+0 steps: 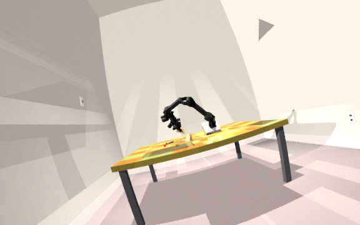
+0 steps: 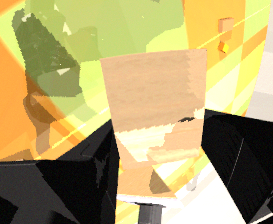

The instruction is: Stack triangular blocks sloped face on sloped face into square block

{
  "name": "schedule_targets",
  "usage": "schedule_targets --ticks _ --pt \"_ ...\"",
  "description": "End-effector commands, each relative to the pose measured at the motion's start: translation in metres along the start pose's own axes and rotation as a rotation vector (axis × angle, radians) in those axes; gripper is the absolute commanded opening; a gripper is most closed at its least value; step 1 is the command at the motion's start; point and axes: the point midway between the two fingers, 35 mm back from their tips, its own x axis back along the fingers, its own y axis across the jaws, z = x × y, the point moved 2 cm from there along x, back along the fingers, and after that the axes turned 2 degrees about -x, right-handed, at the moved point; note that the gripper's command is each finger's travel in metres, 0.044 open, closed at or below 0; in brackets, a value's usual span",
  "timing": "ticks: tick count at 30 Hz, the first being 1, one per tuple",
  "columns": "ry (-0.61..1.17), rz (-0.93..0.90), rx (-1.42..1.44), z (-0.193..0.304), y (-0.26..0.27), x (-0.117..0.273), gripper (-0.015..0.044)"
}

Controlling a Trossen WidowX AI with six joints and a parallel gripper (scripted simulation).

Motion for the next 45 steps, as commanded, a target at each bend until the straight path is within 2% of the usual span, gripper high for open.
schedule_targets --ticks 1,23,45 --pt "-0.002 -0.032 -0.119 0.002 -0.002 -0.002 0.0" --pt "0.014 -0.231 -0.852 0.005 -0.01 -0.003 0.0" --pt "0.162 -0.435 -1.564 0.008 -0.019 0.0 0.0"
